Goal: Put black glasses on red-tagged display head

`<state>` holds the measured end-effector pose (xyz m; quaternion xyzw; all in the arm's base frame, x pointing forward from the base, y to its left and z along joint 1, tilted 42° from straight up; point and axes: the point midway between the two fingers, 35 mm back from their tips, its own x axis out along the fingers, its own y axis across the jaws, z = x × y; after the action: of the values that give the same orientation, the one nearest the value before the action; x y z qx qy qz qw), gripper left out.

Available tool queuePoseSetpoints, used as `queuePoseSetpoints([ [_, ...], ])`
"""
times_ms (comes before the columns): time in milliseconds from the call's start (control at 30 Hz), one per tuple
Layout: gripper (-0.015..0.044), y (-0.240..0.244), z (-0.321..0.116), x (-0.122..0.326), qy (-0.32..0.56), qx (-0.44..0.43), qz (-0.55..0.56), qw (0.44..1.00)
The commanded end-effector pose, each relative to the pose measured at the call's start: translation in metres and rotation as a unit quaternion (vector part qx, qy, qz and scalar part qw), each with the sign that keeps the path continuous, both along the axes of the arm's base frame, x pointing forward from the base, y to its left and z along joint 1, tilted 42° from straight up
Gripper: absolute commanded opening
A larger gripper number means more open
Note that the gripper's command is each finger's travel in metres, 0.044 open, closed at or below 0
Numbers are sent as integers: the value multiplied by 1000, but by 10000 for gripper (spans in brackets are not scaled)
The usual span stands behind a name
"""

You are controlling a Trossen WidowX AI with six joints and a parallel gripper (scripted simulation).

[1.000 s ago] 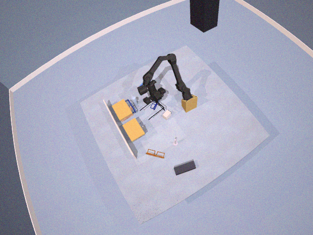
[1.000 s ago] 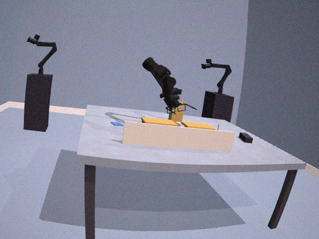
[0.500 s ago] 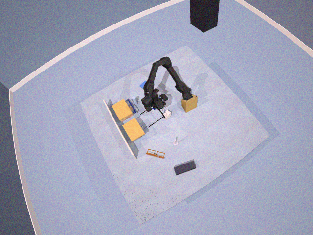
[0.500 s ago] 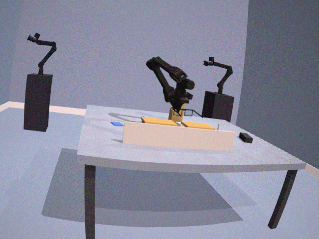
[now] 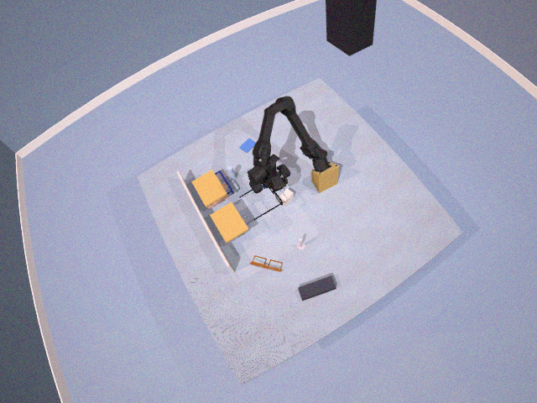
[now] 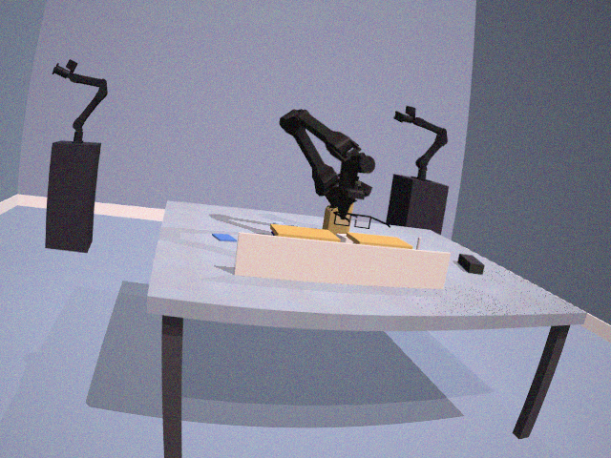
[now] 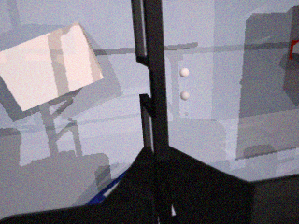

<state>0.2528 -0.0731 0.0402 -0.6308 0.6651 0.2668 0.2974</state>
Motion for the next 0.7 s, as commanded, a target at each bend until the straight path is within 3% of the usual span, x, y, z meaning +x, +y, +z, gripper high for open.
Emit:
queuePoseSetpoints([
  [0, 0, -3, -3, -1, -23, 1, 17, 1000],
  [667, 0, -17, -13, -3, 18, 11, -23, 1000],
])
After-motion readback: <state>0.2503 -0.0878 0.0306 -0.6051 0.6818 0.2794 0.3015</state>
